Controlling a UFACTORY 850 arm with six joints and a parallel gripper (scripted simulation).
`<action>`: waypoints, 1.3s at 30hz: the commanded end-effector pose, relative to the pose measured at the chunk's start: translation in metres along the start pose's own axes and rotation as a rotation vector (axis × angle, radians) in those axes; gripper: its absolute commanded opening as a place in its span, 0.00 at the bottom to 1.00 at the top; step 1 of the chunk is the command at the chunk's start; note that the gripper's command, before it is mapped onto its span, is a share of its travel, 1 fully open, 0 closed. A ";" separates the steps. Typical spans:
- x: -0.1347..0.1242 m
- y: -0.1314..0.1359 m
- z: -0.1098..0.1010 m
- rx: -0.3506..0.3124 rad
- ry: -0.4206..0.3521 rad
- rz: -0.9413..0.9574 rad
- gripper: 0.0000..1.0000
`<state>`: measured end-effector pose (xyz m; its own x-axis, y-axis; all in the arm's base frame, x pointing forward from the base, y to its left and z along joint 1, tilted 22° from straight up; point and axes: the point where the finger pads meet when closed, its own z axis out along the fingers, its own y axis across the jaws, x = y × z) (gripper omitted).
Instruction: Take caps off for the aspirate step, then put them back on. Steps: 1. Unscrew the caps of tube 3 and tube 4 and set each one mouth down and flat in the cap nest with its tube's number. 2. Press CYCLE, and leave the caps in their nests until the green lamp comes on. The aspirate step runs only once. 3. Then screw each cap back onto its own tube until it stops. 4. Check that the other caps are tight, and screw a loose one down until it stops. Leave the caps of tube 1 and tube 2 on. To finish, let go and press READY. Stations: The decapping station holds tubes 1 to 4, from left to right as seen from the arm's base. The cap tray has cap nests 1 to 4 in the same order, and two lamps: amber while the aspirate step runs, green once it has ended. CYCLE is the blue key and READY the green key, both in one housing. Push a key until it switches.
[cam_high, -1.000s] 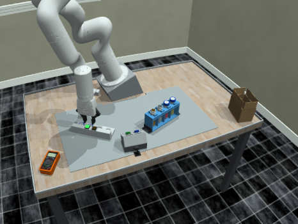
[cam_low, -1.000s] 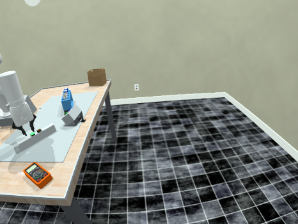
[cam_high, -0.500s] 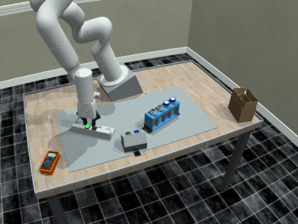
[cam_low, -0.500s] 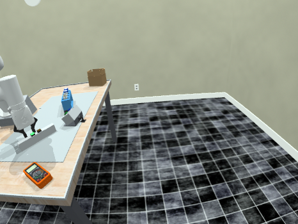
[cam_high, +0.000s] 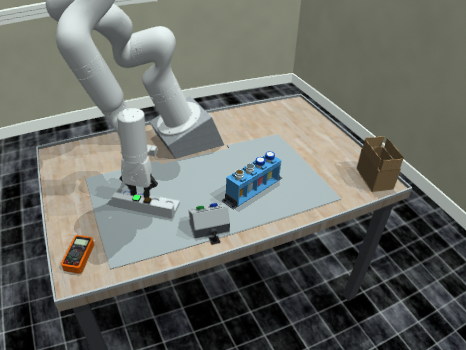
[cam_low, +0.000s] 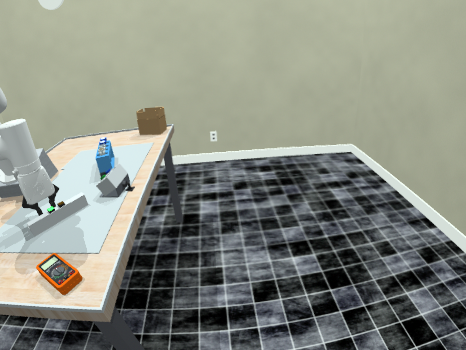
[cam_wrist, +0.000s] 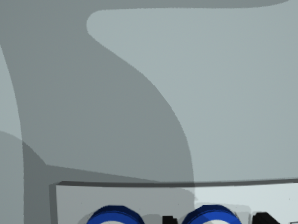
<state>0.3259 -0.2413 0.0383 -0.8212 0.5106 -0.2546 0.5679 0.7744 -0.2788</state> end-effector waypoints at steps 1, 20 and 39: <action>0.000 0.000 0.002 0.000 -0.001 0.000 0.46; 0.000 0.000 0.004 0.000 -0.001 0.000 0.00; 0.000 0.000 -0.056 0.000 -0.001 0.000 0.00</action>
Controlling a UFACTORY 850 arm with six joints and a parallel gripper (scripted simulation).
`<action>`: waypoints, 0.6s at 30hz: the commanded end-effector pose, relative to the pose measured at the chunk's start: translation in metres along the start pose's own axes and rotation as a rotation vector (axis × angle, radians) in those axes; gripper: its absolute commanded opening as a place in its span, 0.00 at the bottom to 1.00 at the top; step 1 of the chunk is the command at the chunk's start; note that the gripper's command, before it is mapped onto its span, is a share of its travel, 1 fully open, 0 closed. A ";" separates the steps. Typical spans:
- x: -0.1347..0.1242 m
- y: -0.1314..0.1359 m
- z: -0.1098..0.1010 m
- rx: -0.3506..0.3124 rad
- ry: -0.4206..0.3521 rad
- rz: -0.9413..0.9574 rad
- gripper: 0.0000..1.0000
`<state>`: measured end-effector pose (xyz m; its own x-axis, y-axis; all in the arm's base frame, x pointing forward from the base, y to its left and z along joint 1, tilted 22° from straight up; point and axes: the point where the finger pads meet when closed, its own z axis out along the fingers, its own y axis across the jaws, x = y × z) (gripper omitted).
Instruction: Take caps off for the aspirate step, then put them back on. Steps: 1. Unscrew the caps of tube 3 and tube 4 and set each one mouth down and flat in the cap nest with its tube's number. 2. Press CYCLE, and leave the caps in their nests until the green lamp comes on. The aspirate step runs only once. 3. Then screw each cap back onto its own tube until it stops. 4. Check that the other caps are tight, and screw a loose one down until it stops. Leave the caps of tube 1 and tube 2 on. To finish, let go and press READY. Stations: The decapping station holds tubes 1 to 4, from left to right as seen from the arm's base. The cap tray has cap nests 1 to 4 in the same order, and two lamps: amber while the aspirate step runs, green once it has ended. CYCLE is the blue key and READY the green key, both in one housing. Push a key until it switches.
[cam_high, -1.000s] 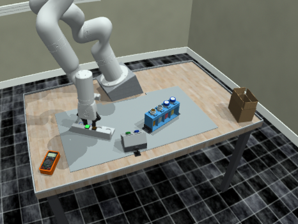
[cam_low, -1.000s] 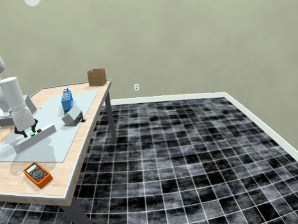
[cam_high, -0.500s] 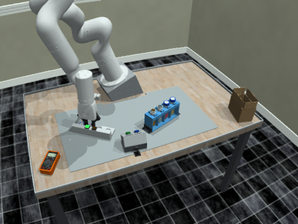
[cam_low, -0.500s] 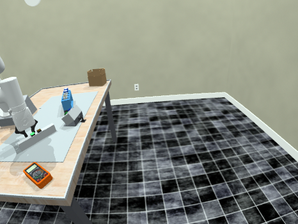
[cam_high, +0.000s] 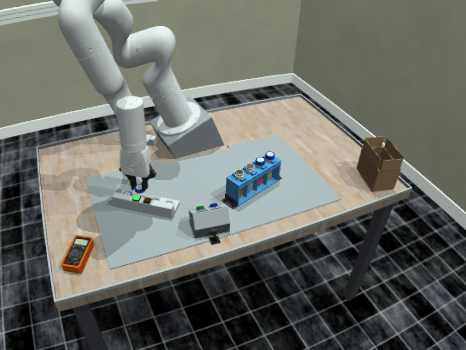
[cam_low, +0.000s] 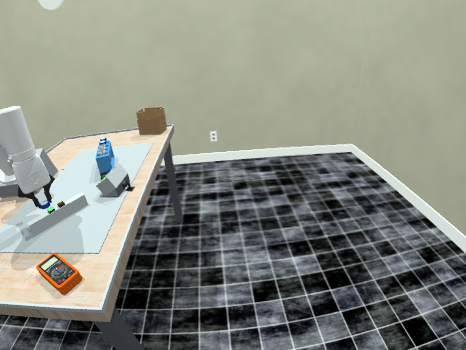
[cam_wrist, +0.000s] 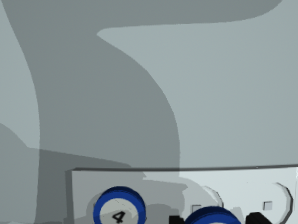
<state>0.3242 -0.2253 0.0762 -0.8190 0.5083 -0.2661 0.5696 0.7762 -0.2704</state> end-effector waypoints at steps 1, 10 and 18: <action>0.000 -0.001 -0.020 0.008 0.010 -0.002 0.00; -0.001 0.000 -0.065 0.008 0.010 -0.002 0.00; -0.001 0.000 -0.095 0.008 0.010 -0.002 0.00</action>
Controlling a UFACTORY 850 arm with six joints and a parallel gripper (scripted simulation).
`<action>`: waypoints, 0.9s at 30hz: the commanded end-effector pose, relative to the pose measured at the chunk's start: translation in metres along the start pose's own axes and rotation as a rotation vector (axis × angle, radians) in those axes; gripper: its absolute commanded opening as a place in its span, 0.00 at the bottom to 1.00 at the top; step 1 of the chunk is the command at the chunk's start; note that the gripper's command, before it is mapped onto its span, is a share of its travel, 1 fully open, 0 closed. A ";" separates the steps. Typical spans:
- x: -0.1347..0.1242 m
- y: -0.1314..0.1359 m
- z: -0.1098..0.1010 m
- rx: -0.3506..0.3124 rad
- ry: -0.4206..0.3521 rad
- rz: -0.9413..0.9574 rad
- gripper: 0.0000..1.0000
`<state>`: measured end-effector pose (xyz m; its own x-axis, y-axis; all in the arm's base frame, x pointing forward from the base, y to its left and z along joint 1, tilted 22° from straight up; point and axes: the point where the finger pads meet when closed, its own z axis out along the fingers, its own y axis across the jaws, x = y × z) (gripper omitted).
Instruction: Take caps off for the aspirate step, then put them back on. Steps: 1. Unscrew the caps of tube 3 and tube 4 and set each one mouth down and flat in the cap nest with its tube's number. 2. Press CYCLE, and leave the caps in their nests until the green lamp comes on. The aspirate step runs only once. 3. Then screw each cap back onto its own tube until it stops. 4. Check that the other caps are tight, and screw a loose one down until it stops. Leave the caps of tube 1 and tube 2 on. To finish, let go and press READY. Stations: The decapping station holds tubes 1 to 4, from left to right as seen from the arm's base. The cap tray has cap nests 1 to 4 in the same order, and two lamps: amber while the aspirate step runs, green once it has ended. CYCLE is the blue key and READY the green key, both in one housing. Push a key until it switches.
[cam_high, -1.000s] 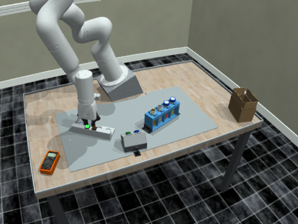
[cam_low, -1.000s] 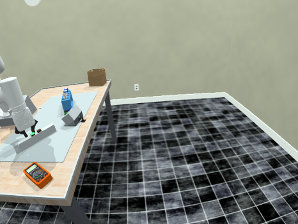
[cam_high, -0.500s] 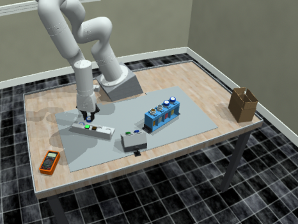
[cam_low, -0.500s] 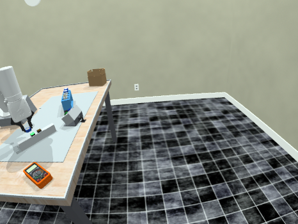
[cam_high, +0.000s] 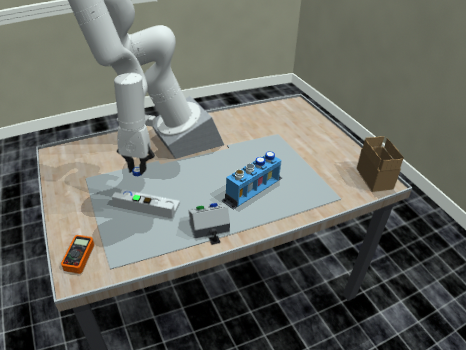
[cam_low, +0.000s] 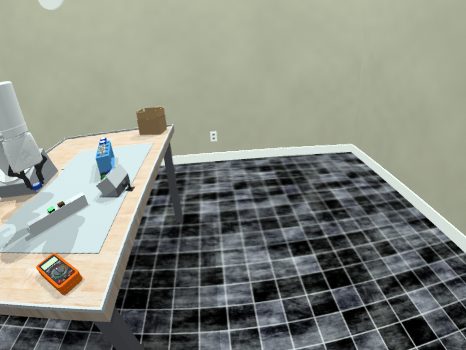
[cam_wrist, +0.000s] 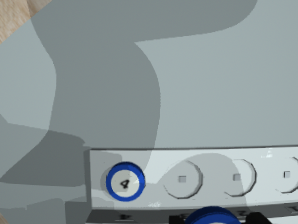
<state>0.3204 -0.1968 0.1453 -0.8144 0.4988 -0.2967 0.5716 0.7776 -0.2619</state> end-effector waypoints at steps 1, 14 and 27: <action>-0.001 -0.001 -0.020 0.016 0.042 -0.006 0.00; 0.015 0.037 -0.020 0.018 0.042 0.082 0.00; 0.045 0.106 -0.020 0.017 0.042 0.082 0.00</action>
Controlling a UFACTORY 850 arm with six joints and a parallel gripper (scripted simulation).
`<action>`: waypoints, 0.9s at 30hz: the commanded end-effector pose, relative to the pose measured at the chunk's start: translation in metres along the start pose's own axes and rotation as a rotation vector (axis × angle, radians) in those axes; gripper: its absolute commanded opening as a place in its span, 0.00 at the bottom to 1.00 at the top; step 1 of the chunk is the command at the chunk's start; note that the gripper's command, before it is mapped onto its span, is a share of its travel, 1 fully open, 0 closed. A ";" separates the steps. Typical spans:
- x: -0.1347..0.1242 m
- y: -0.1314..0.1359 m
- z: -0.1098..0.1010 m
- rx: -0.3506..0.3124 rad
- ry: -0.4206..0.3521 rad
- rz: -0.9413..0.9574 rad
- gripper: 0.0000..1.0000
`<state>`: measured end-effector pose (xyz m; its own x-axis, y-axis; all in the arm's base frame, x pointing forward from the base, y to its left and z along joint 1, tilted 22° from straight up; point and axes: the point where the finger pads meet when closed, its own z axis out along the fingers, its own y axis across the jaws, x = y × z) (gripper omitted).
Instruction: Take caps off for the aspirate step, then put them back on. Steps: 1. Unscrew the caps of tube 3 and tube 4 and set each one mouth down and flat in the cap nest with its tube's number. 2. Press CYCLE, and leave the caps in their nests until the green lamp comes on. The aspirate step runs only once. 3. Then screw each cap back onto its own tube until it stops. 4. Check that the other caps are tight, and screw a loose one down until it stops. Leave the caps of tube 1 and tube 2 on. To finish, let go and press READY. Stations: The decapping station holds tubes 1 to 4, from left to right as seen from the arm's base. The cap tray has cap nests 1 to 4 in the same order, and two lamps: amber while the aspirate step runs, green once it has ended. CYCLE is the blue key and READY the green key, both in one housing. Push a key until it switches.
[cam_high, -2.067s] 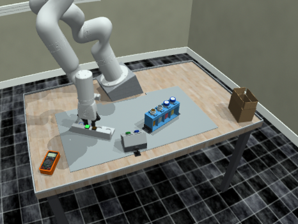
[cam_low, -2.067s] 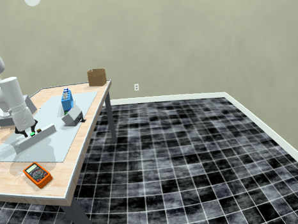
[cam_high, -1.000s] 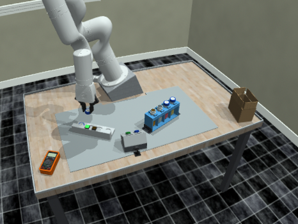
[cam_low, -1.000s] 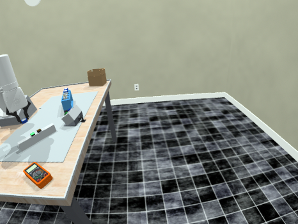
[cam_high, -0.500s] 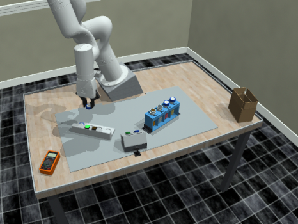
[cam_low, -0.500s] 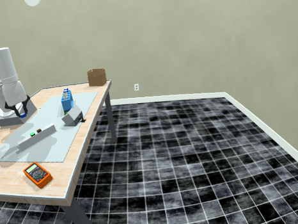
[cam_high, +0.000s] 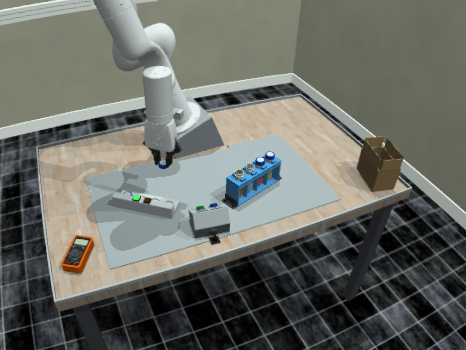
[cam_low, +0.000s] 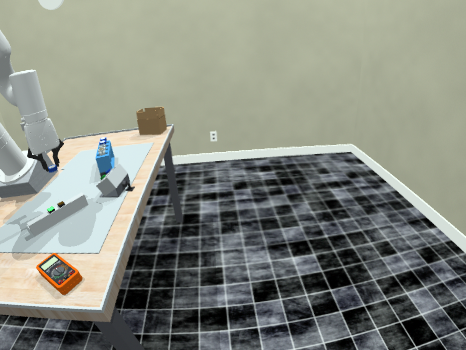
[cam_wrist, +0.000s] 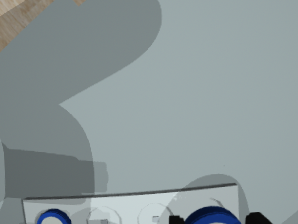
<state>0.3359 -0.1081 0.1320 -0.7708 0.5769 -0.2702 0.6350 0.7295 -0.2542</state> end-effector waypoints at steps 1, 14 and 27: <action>0.015 0.032 0.000 0.001 -0.009 0.003 0.00; 0.046 0.091 0.000 0.001 -0.009 0.003 0.00; 0.077 0.150 0.001 0.001 -0.009 0.003 0.00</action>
<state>0.3662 0.0253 0.0803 -0.7686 0.5763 -0.2776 0.6373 0.7276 -0.2539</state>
